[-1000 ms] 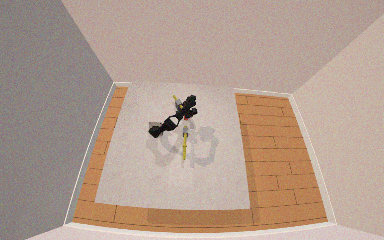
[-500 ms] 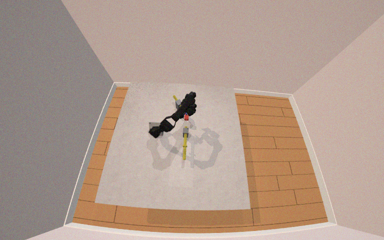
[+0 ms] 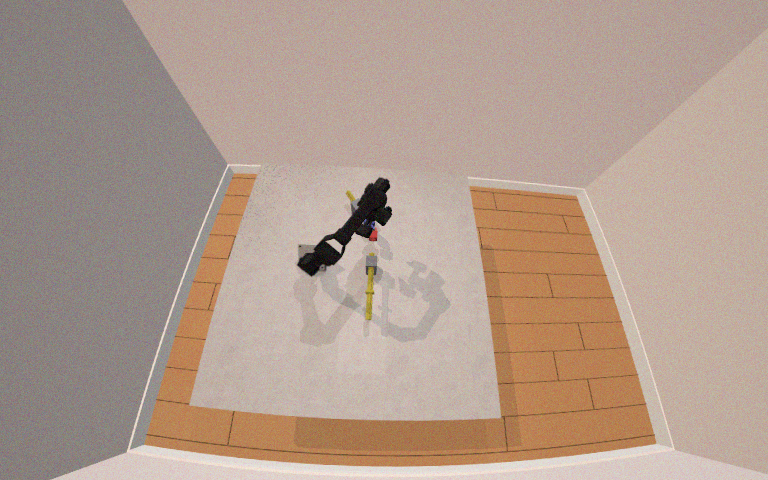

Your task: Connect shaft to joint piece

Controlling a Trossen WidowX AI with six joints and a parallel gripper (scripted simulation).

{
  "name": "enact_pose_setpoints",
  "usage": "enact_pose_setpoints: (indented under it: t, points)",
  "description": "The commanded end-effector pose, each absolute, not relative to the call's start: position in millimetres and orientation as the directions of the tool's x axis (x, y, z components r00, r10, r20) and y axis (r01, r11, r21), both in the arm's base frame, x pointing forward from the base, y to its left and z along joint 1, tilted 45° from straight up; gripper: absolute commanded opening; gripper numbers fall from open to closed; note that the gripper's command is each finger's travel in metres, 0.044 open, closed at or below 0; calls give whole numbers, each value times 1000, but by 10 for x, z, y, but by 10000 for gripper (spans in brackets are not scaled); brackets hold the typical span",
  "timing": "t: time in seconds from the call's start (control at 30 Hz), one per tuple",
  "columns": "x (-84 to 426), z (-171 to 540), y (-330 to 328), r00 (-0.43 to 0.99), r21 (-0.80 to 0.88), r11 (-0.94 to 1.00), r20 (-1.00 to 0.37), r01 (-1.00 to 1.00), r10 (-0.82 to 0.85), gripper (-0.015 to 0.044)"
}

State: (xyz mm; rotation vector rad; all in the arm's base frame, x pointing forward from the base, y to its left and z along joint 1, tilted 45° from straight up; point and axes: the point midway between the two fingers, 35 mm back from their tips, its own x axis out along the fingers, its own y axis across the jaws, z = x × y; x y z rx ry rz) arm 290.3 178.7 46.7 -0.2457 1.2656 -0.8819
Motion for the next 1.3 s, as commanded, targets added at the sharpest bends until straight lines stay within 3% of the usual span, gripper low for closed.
enact_pose_setpoints:
  t: [0.0, 0.2, 0.57, 1.27]
  points:
    - [2901, 498, 1808, 30, -618, 675, -729, 403, -684, 440]
    - [2899, 500, 1793, 32, -604, 668, -731, 436, -682, 440]
    - [2947, 569, 1490, -16, -414, 570, -819, 710, -574, 440]
    - [2904, 695, 931, -35, -68, 88, -942, 994, -334, 440]
